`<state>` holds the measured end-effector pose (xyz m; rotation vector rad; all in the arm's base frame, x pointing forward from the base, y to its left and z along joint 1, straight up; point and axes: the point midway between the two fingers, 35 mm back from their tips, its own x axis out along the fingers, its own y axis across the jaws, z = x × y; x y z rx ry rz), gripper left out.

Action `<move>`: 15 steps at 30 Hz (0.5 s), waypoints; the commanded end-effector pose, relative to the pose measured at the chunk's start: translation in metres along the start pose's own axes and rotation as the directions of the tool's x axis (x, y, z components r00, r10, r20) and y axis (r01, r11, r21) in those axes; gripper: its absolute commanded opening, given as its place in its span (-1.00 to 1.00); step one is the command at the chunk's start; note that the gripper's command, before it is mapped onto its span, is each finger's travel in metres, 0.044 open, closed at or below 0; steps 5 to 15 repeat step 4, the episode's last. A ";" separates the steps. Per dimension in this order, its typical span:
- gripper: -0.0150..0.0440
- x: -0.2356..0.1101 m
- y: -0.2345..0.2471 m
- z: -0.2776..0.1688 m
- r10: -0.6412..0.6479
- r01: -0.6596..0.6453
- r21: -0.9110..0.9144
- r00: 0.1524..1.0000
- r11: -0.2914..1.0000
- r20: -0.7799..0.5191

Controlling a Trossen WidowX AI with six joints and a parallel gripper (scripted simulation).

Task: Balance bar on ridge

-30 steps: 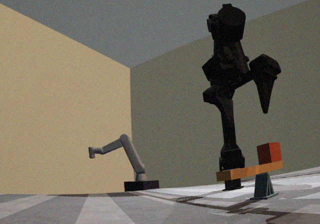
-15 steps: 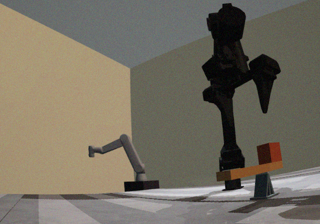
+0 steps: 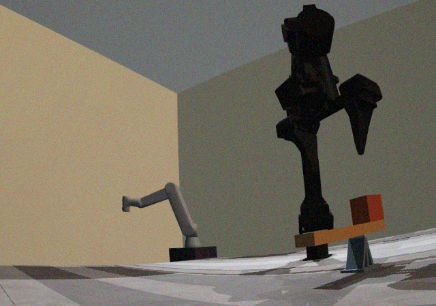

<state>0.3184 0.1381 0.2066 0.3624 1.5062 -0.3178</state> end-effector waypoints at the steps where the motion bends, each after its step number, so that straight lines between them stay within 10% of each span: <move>1: 1.00 0.001 0.000 0.000 -0.004 0.004 0.000 1.000 1.000 -0.004; 15: 1.00 0.001 0.000 0.000 -0.004 0.004 0.000 1.000 1.000 -0.004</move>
